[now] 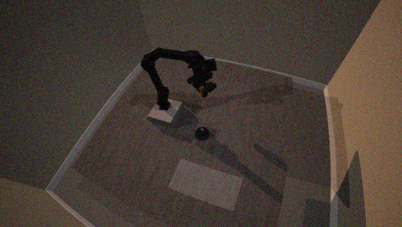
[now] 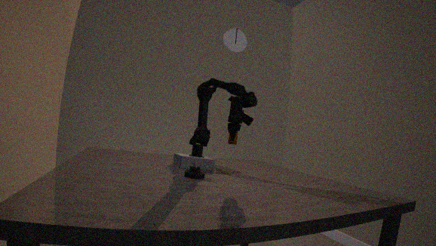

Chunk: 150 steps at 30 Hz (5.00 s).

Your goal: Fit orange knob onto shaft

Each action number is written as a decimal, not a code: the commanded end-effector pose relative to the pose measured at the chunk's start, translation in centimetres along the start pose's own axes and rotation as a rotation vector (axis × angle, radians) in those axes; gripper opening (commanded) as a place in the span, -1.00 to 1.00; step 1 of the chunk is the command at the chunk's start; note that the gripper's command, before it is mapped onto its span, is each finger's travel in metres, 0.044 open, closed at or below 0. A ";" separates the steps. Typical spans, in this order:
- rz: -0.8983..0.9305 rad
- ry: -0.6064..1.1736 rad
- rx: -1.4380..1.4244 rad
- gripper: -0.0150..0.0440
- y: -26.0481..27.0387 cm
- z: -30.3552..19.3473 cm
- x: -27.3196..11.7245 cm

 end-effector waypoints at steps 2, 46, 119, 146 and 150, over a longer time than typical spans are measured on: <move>-0.103 -0.005 0.006 -0.49 0.1 0.2 -1.2; -0.819 -0.006 0.010 -0.49 1.4 1.6 -6.6; 0.121 -0.007 0.005 -0.49 -1.2 1.7 1.4; 0.201 -0.017 0.011 -0.49 -0.2 2.6 14.2; 0.204 -0.018 0.012 -0.49 0.0 2.5 15.5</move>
Point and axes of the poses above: the point midway between the two fingers, 35 mm back from their tips, its own x axis out along the fingers, its own y axis across the jaws, z = x × y, the point moved 2 cm from there along -x, back along the fingers
